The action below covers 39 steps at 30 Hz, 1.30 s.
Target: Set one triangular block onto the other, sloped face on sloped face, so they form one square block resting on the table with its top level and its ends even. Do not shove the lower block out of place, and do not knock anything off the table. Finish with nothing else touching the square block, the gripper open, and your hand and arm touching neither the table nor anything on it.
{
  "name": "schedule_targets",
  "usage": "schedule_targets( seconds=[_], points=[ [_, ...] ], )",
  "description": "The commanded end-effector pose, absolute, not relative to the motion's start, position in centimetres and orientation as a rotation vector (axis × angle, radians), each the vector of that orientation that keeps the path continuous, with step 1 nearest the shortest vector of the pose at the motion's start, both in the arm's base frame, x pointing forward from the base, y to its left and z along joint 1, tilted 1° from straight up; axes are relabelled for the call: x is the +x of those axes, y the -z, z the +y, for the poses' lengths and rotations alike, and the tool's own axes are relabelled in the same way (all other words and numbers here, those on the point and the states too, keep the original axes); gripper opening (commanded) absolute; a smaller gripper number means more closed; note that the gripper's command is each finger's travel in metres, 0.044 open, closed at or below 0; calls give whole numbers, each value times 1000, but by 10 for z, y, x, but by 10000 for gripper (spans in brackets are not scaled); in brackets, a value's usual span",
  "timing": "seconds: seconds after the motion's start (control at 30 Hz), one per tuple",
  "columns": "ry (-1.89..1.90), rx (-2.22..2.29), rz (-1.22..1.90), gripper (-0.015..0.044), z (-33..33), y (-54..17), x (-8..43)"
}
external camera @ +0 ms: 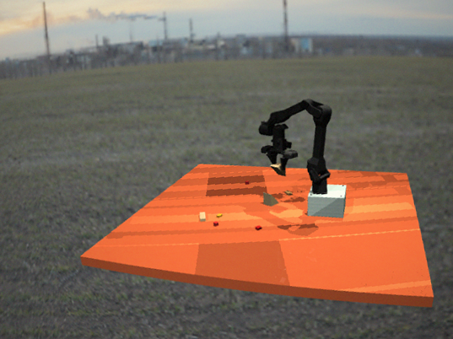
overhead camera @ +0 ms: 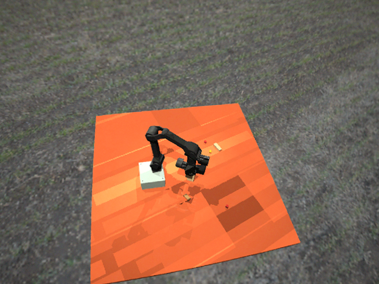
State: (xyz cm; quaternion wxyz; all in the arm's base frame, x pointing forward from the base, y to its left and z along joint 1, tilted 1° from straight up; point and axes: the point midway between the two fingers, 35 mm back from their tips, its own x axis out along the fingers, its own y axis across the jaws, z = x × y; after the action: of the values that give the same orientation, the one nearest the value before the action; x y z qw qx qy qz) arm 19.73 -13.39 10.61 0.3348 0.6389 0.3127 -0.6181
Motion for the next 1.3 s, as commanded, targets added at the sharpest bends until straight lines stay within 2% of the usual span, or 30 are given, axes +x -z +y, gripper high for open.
schedule_targets(
  seconds=[0.0,0.57,1.27],
  points=[
    [1603,1670,819,0,-141,-108,198],
    [1601,1673,820,0,-116,-38,221],
    [1598,1675,820,0,-106,-8,225]
  ],
)
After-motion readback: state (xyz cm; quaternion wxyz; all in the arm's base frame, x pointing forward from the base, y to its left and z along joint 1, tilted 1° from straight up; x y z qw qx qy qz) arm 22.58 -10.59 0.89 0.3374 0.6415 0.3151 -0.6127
